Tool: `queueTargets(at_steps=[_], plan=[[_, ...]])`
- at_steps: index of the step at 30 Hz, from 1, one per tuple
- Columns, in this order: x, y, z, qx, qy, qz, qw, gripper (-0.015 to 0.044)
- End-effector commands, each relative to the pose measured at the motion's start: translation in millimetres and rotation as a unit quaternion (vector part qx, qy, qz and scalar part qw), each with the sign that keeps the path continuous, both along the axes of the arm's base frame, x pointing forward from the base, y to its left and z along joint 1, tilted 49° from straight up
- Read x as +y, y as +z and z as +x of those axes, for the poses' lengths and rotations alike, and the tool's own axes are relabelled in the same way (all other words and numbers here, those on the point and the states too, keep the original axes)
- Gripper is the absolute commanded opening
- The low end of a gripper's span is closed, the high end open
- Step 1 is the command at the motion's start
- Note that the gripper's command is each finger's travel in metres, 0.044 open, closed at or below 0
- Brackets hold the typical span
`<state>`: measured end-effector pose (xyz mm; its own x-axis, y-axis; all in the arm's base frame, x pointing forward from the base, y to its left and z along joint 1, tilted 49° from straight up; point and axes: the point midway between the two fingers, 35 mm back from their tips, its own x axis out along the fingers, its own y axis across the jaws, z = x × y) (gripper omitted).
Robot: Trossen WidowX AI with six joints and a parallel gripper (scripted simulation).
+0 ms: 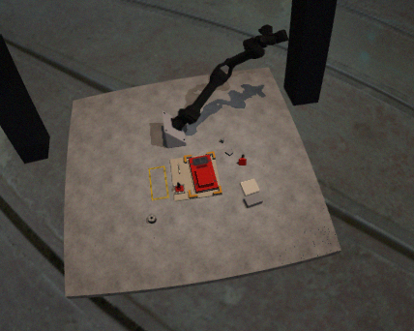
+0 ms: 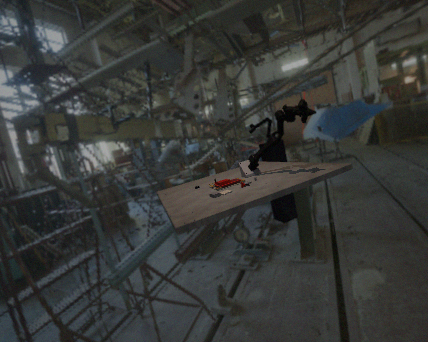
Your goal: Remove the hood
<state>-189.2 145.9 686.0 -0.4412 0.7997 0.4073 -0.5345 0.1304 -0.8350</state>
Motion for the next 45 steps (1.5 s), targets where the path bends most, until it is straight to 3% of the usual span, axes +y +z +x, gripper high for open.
queueTargets(at_steps=[1, 10, 17, 33, 45], plan=[[-0.4, 0.7, 1.0, 0.001, 0.001, 0.002, 1.000, 0.0026], [-17.8, 37.3, 66.9, 0.076, -0.012, 0.070, 0.995, 0.0263], [-36.5, 63.2, 148.6, 0.163, -0.063, 0.122, 0.977, 0.0440], [-74.2, 58.5, 328.2, 0.333, -0.183, 0.180, 0.907, 0.0440], [-98.8, 15.0, 444.9, 0.451, -0.259, 0.205, 0.829, 0.0440]])
